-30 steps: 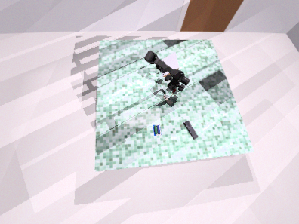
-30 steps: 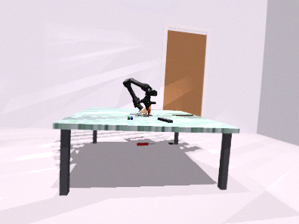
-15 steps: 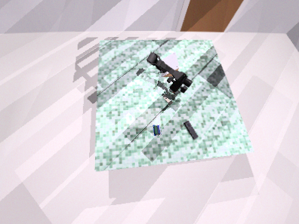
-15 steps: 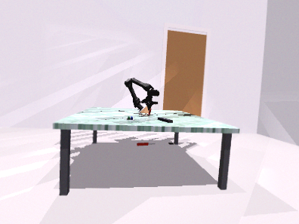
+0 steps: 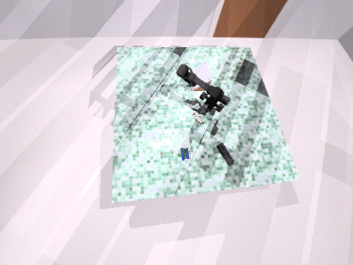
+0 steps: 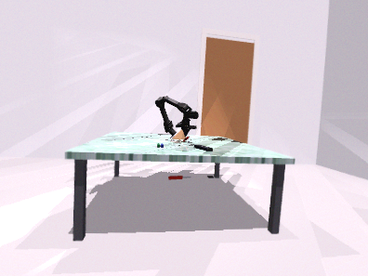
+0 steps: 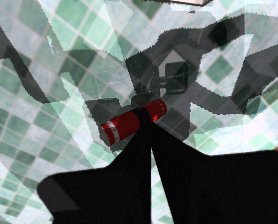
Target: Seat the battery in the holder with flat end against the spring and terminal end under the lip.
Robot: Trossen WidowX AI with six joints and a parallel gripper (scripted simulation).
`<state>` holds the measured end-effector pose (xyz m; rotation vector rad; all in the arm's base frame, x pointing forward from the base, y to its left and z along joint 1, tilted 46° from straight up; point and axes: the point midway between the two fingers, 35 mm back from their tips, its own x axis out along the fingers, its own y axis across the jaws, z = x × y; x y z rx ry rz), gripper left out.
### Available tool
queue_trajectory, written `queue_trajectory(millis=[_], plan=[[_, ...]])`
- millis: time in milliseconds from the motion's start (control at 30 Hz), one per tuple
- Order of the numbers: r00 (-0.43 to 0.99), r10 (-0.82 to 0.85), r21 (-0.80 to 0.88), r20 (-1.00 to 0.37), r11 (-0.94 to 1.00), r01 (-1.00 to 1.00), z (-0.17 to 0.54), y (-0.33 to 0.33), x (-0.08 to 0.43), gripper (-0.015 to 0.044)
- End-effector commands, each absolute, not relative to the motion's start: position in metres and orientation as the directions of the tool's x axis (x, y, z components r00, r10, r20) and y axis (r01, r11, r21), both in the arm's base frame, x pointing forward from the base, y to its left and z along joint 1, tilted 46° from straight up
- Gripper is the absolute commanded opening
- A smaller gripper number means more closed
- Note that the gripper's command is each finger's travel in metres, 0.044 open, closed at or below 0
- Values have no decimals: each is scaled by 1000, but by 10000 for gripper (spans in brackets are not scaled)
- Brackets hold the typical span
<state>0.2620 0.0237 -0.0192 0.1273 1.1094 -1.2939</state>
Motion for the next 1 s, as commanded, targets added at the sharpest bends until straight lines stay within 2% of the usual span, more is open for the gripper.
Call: queue_trajectory(millis=[0, 167, 533, 933, 967], plan=[[-131, -697, -490, -705, 345, 800, -22, 24, 265, 0], [-132, -695, -486, -707, 342, 804, -17, 28, 265, 0], [-132, -695, -490, -706, 346, 800, 33, 80, 275, 0], [-127, -697, -491, -706, 353, 796, 32, 79, 275, 0], [-128, -697, -499, -706, 361, 788, 32, 79, 275, 26]])
